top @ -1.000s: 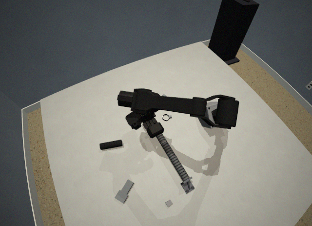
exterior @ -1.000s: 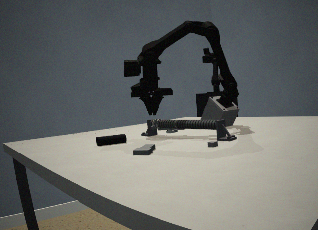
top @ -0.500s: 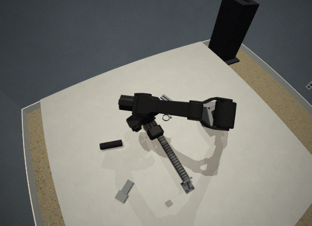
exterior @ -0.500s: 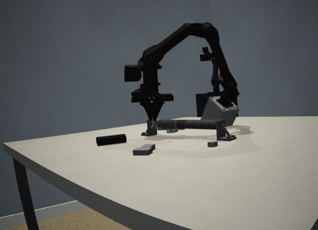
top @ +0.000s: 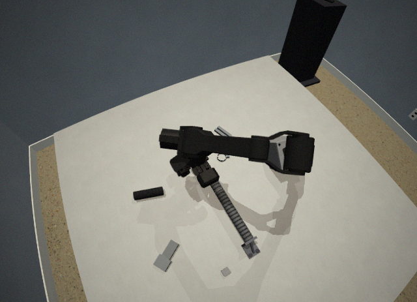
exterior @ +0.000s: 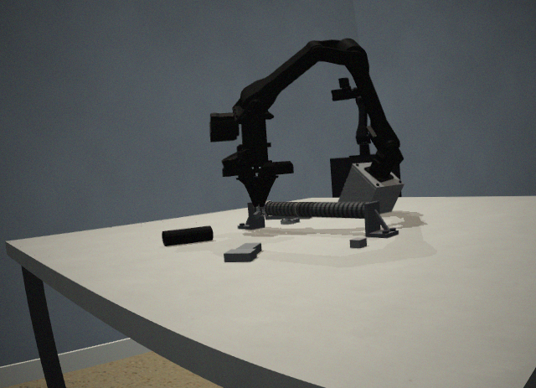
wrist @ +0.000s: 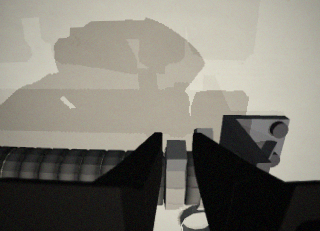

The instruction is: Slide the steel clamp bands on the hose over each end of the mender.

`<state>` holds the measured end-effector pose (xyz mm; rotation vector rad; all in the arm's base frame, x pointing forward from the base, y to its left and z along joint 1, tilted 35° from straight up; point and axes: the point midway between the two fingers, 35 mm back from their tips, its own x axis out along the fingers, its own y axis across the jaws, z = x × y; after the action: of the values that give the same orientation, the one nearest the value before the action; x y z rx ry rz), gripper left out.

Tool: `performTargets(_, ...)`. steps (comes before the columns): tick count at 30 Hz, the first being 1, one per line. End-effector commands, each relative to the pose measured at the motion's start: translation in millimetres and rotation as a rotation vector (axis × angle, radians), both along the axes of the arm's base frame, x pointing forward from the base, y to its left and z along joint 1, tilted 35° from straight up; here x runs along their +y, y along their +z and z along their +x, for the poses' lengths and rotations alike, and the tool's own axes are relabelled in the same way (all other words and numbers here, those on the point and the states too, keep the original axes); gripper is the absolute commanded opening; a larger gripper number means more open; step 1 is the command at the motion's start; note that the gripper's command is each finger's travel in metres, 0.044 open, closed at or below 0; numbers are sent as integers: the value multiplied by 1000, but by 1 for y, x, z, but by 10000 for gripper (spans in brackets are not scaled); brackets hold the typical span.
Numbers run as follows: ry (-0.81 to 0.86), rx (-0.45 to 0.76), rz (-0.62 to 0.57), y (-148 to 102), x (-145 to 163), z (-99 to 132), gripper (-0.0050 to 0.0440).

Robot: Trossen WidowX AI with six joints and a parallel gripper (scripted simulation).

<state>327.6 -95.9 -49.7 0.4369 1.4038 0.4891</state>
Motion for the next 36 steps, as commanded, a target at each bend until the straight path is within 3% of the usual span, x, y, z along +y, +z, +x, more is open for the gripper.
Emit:
performTargets(1, 0, -1, 0, 0, 0, 0, 57)
performTargets(10, 0, -1, 0, 0, 0, 0, 0)
performTargets(36, 0, 0, 0, 14, 20, -1, 0)
